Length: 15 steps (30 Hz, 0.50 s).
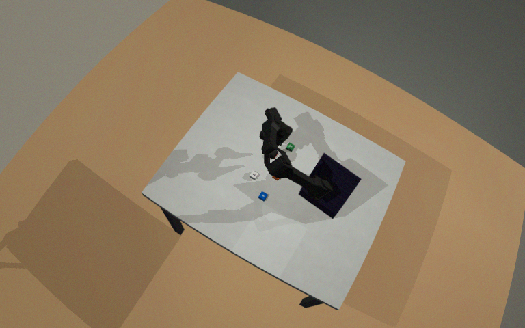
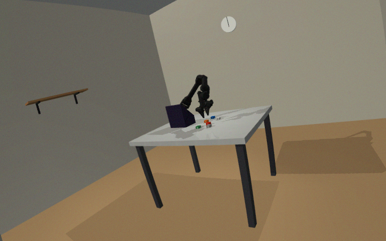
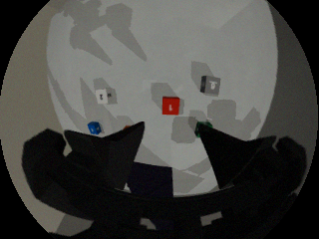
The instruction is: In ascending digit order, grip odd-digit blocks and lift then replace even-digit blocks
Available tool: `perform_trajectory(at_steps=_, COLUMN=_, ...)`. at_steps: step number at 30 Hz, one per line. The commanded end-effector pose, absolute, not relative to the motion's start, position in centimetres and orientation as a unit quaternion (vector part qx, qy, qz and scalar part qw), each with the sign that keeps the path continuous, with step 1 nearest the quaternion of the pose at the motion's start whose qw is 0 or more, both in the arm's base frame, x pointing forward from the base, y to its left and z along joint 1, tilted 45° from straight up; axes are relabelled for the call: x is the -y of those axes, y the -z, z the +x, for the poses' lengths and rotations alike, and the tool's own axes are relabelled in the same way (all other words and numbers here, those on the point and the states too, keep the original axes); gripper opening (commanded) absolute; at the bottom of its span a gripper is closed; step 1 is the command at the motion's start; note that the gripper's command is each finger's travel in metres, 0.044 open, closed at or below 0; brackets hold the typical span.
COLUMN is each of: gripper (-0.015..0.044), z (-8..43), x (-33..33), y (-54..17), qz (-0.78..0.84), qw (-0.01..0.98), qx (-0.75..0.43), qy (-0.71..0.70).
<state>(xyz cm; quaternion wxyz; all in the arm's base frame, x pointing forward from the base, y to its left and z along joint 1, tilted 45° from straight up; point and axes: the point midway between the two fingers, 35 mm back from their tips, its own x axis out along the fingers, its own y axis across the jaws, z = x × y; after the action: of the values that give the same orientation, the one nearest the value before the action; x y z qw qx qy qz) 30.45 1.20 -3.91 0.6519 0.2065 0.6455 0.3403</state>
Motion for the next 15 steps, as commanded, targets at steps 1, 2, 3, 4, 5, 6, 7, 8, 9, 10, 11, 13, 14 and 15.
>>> perform_trajectory(at_steps=1, gripper=0.0242, z=30.87, x=2.34, y=0.51, qz=0.203, qw=0.661, qx=-0.639, qy=-0.337)
perform_trajectory(at_steps=2, gripper=0.0216, z=30.84, x=2.57, y=0.25, qz=0.203, qw=0.661, qx=-0.639, qy=-0.338)
perform_trajectory(at_steps=3, gripper=0.019, z=30.84, x=2.57, y=0.25, qz=0.203, qw=0.661, qx=-0.639, qy=-0.338)
perform_trajectory(at_steps=4, gripper=0.0164, z=30.84, x=2.57, y=0.25, qz=0.203, qw=0.661, qx=-0.639, qy=-0.338)
perform_trajectory(at_steps=5, gripper=0.0138, z=30.84, x=2.57, y=0.25, qz=0.203, qw=0.661, qx=-0.639, qy=-0.338)
perform_trajectory(at_steps=6, gripper=0.012, z=30.84, x=2.57, y=0.25, qz=0.203, qw=0.661, qx=-0.639, qy=-0.338)
perform_trajectory(at_steps=7, gripper=0.012, z=30.84, x=2.57, y=0.25, qz=0.203, qw=0.661, qx=-0.639, qy=-0.338)
perform_trajectory(at_steps=8, gripper=0.012, z=30.84, x=2.57, y=0.25, qz=0.203, qw=0.661, qx=-0.639, qy=-0.338)
perform_trajectory(at_steps=9, gripper=0.012, z=30.84, x=2.57, y=0.25, qz=0.203, qw=0.661, qx=-0.639, qy=-0.338)
perform_trajectory(at_steps=10, gripper=0.012, z=30.84, x=2.57, y=0.25, qz=0.203, qw=0.661, qx=-0.639, qy=-0.338)
perform_trajectory(at_steps=11, gripper=0.012, z=30.84, x=2.57, y=0.25, qz=0.203, qw=0.661, qx=-0.639, qy=-0.338)
perform_trajectory(at_steps=13, gripper=0.012, z=30.84, x=2.57, y=0.25, qz=0.203, qw=0.661, qx=-0.639, qy=-0.338)
perform_trajectory(at_steps=14, gripper=0.012, z=30.89, x=2.45, y=0.13, qz=0.203, qw=0.661, qx=-0.639, qy=-0.337)
perform_trajectory(at_steps=15, gripper=0.012, z=31.03, x=2.1, y=-0.23, qz=0.202, qw=0.661, qx=-0.639, qy=-0.336)
